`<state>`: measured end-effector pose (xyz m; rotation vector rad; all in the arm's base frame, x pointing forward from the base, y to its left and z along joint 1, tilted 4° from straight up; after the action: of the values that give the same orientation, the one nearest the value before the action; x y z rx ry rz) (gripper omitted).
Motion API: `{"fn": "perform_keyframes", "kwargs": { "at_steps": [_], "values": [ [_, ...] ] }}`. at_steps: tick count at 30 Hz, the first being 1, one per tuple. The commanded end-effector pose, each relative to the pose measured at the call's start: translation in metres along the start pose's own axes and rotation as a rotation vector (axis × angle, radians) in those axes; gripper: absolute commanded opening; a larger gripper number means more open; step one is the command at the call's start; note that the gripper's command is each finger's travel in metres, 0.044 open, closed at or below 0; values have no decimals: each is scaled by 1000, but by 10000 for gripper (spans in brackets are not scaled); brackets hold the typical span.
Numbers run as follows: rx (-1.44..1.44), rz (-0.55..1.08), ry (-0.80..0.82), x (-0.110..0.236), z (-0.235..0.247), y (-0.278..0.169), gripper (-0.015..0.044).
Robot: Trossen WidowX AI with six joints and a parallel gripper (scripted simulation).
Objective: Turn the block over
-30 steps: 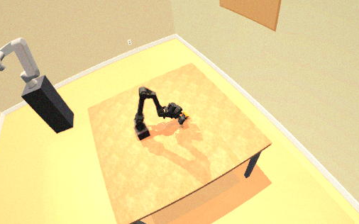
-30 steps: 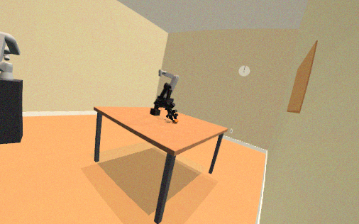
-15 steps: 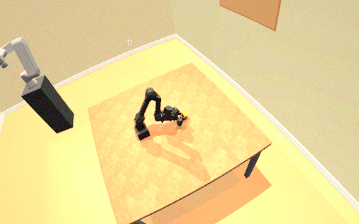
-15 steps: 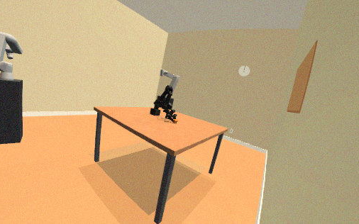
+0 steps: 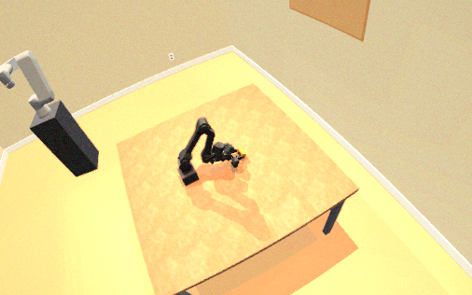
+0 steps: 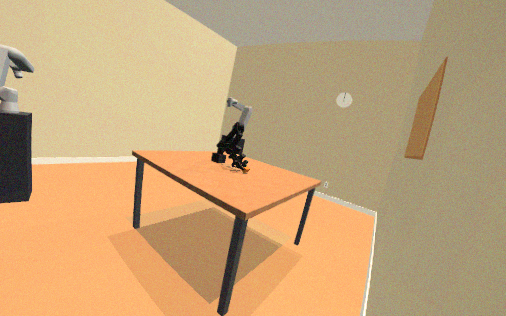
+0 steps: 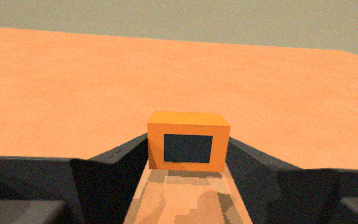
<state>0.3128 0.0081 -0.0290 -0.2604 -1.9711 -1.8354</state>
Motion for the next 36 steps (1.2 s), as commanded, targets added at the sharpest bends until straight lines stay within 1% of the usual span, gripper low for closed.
{"fn": "perform_keyframes", "kwargs": {
  "at_steps": [1, 7, 24, 36],
  "values": [
    [-3, -5, 3, 1, 1, 0, 0],
    [-3, -5, 3, 1, 1, 0, 0],
    [-3, -5, 3, 1, 1, 0, 440],
    [-3, -5, 3, 1, 1, 0, 440]
  ]
}}
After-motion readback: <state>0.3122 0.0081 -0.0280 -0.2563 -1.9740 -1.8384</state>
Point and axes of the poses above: the point midway between the two fingers, 35 mm back from their tips, its own x axis back along the fingers, its own z axis across the jaws, y = z × x, the point moved 3 cm from there along x, back along the fingers, and after that the axes turned 5 degrees about x, right-handed, at the moved point
